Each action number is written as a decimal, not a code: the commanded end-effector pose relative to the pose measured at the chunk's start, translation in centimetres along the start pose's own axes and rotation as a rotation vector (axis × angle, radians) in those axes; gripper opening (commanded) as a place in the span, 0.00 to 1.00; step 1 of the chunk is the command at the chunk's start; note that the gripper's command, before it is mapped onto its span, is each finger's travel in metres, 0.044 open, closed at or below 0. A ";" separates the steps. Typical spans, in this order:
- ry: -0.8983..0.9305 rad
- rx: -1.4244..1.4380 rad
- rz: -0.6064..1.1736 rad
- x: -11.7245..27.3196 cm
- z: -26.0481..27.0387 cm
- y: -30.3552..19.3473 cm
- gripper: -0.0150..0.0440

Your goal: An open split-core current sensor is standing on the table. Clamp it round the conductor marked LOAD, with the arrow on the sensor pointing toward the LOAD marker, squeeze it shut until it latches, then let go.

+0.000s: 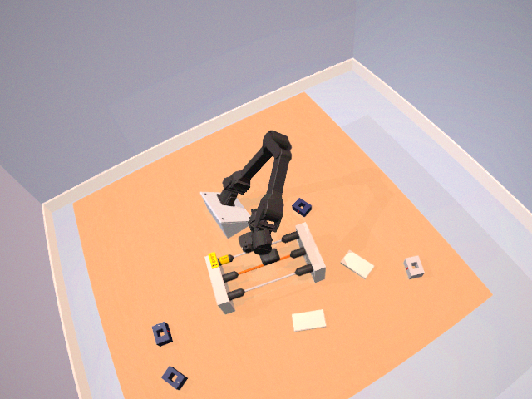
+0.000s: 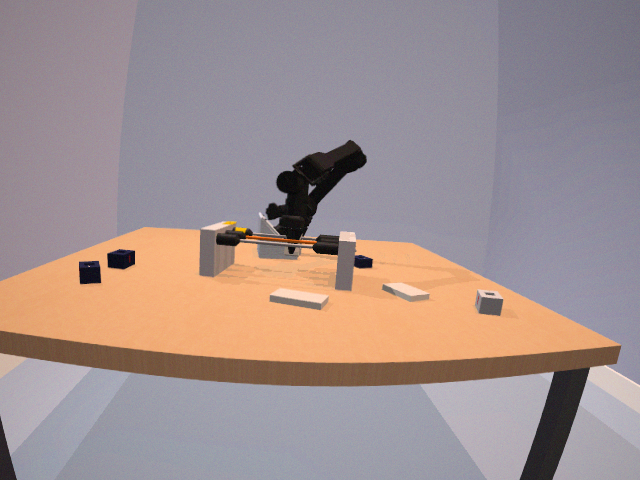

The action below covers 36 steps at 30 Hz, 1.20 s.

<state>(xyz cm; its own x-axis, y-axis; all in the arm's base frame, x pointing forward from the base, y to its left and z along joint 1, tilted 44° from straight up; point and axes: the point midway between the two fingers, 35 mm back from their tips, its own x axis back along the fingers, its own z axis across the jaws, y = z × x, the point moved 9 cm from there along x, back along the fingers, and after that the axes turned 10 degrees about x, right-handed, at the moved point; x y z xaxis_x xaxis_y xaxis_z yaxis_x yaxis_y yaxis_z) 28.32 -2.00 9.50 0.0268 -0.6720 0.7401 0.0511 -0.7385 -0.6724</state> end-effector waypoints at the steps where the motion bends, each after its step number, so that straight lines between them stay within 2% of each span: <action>1: 0.000 0.001 0.000 0.0 0.0 0.0 0.25; 17: 0.002 0.000 0.000 0.0 0.0 0.0 0.25; 30: 0.169 -0.006 -0.027 1.4 -1.4 -0.2 0.25; 36: 0.161 -0.003 -0.029 1.4 -1.4 -0.1 0.25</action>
<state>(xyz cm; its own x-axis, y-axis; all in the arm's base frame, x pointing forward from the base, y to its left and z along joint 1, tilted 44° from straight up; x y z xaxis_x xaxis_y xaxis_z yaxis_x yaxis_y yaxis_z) 27.00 -2.87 10.61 -0.1369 -0.6508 0.7468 0.0468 -0.7573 -0.6514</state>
